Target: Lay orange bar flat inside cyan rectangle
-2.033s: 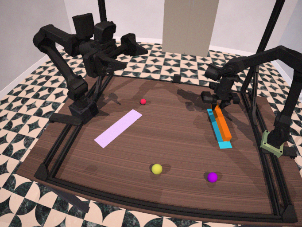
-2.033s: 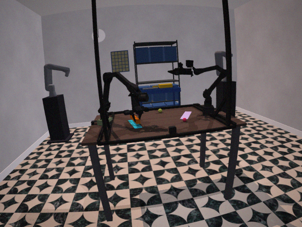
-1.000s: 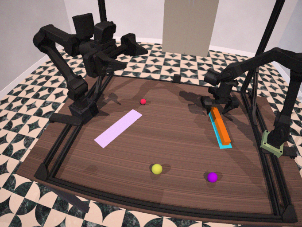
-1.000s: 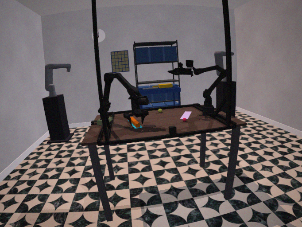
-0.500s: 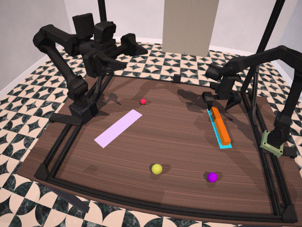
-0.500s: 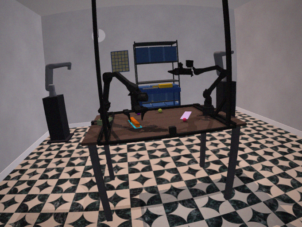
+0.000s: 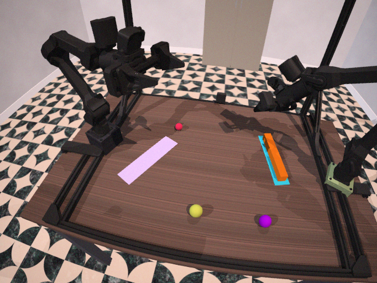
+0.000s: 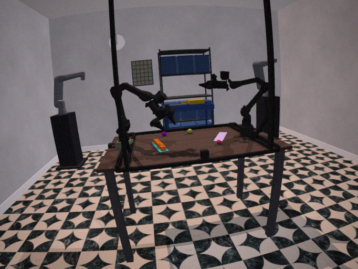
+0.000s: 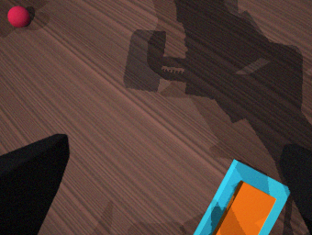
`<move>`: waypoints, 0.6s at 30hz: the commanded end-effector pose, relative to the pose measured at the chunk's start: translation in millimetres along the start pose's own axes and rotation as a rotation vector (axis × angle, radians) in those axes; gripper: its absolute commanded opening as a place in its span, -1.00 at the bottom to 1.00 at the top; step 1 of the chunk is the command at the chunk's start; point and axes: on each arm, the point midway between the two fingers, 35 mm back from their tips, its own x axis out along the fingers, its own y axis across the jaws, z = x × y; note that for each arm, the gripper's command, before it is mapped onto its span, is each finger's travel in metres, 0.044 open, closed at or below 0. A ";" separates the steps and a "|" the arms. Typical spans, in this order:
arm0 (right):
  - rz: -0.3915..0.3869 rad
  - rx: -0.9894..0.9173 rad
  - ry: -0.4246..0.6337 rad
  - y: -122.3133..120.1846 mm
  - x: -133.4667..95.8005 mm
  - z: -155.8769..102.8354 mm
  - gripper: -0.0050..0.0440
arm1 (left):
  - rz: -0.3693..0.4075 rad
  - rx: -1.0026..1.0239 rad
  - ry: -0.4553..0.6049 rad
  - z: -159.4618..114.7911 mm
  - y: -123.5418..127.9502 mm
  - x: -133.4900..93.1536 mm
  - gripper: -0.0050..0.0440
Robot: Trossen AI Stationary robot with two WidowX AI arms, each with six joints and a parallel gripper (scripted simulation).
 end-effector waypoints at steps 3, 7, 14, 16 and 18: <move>-0.002 -0.002 -0.001 -0.5 -0.2 -0.2 1.00 | 0.145 -0.183 -0.299 31.8 25.1 -49.6 1.00; -0.002 -0.002 -0.001 -0.5 -0.2 -0.2 1.00 | 0.207 -0.282 -0.487 46.9 37.0 -85.1 1.00; -0.002 -0.002 -0.001 -0.5 -0.2 -0.2 1.00 | 0.272 -0.409 -0.783 62.8 50.0 -145.2 1.00; -0.002 -0.002 -0.001 -0.5 -0.2 -0.2 1.00 | 0.282 -0.455 -0.886 63.6 51.8 -167.7 1.00; -0.002 -0.002 -0.001 -0.5 -0.2 -0.2 1.00 | 0.290 -0.472 -0.949 65.4 53.3 -180.9 1.00</move>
